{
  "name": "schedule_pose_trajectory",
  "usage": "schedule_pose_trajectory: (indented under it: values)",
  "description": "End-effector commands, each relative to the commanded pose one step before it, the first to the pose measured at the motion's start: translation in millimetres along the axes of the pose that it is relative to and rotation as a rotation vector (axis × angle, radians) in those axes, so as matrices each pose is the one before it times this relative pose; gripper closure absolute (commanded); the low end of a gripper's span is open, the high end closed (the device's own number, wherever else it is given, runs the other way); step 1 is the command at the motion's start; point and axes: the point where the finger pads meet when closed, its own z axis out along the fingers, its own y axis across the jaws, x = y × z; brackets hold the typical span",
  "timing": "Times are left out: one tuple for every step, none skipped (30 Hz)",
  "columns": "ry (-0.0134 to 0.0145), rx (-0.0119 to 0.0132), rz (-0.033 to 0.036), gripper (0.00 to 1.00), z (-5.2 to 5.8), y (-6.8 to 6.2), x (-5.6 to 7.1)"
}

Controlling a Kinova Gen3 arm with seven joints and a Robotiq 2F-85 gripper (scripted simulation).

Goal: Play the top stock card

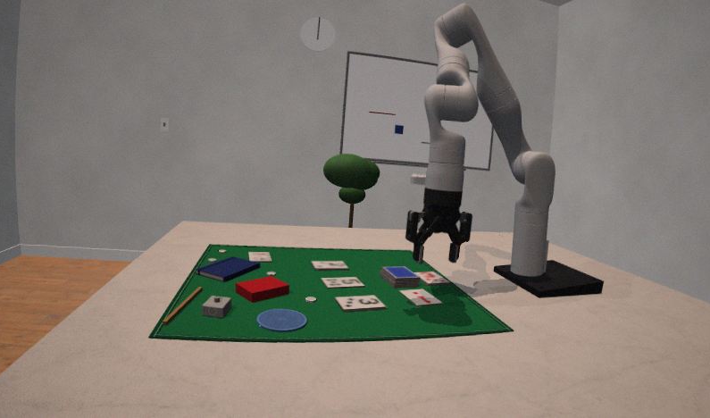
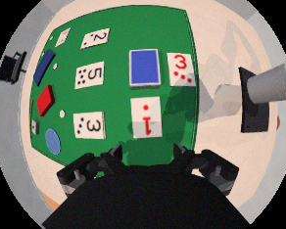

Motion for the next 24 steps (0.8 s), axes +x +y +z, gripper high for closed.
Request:
schedule_pose_trajectory:
  values:
    - [-0.00013, 0.00118, 0.00323, 0.15, -0.41, -0.29, -0.12]
    - [0.00002, -0.00024, 0.00269, 0.15, 0.06, 0.06, 0.04]
    - [0.00003, -0.00030, 0.00339, 0.15, 0.08, 0.08, 0.05]
    - [0.00003, -0.00037, 0.00415, 0.15, 0.09, 0.09, 0.06]
    - [0.00004, -0.00044, 0.00498, 0.15, 0.11, 0.11, 0.07]
    - [0.00005, -0.00051, 0.00587, 0.15, 0.13, 0.13, 0.09]
    - [0.00006, -0.00059, 0.00680, 0.15, 0.15, 0.15, 0.10]
    - [0.00007, -0.00067, 0.00779, 0.15, 0.17, 0.17, 0.12]
    - [0.00009, -0.00076, 0.00882, 0.15, 0.19, 0.19, 0.14]
    - [0.00000, 0.00000, 0.00000, 0.15, 0.00, 0.00, 0.00]
    - [0.00000, 0.00000, 0.00000, 0.15, 0.00, 0.00, 0.00]
    - [0.00011, -0.00084, 0.00988, 0.15, 0.22, 0.21, 0.15]
    - [0.00012, -0.00093, 0.01099, 0.15, 0.24, 0.23, 0.17]
    - [0.00015, -0.00102, 0.01212, 0.15, 0.26, 0.25, 0.19]
    - [0.00017, -0.00110, 0.01328, 0.15, 0.29, 0.26, 0.21]
    - [0.00020, -0.00119, 0.01447, 0.15, 0.31, 0.28, 0.24]
    - [0.00023, -0.00127, 0.01568, 0.15, 0.33, 0.30, 0.26]
    - [0.00026, -0.00135, 0.01690, 0.15, 0.36, 0.31, 0.28]
    - [0.00030, -0.00142, 0.01814, 0.15, 0.38, 0.32, 0.31]
    - [0.00034, -0.00150, 0.01939, 0.15, 0.40, 0.33, 0.33]
    - [0.00039, -0.00156, 0.02064, 0.15, 0.42, 0.34, 0.36]
    - [0.00043, -0.00162, 0.02190, 0.15, 0.44, 0.35, 0.39]
    - [0.00048, -0.00168, 0.02316, 0.15, 0.47, 0.35, 0.42]
    - [0.00053, -0.00172, 0.02441, 0.15, 0.48, 0.35, 0.44]
